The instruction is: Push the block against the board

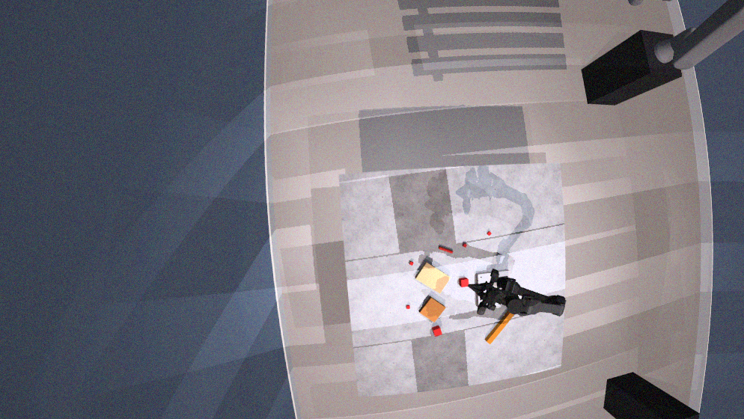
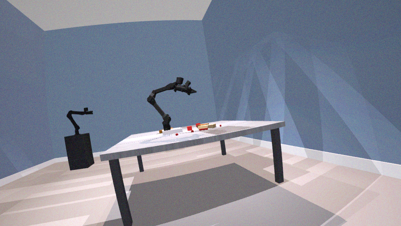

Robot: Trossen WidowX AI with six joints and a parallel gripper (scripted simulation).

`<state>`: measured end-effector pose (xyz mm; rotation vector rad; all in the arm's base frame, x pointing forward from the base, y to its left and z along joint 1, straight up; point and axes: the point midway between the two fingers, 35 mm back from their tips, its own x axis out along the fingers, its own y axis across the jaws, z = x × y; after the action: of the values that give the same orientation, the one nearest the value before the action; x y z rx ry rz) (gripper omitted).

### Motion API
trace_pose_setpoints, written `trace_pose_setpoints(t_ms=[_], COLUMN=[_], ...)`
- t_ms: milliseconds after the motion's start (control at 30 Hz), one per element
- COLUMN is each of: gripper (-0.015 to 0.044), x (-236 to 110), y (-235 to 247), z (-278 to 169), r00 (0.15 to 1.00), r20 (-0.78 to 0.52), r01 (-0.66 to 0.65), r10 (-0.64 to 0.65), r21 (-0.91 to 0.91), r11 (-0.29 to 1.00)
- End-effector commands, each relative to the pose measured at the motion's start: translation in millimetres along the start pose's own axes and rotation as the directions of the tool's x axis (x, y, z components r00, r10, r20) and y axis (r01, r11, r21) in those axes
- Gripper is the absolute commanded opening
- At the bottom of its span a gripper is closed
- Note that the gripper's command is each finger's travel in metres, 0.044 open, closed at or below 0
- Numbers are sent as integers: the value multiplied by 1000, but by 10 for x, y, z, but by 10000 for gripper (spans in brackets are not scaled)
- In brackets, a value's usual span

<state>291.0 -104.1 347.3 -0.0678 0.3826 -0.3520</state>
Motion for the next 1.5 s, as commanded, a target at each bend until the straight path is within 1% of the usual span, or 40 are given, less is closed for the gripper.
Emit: trace_pose_setpoints(t_ms=[0, 367, 567, 800, 1167, 1467], gripper=[0, 0, 0, 0, 0, 0], x=[158, 564, 757, 956, 1217, 1378], y=[8, 31, 41, 50, 60, 77], z=[-101, -449, -660, -920, -1355, -1732], r00=[997, 963, 927, 872, 756, 635], r20=[-71, -269, -373, -487, -651, -767], r01=[-3, 70, 148, 268, 499, 693], r10=[9, 28, 39, 51, 70, 91], r21=[97, 347, 460, 563, 643, 618], r11=[995, 935, 875, 782, 581, 373])
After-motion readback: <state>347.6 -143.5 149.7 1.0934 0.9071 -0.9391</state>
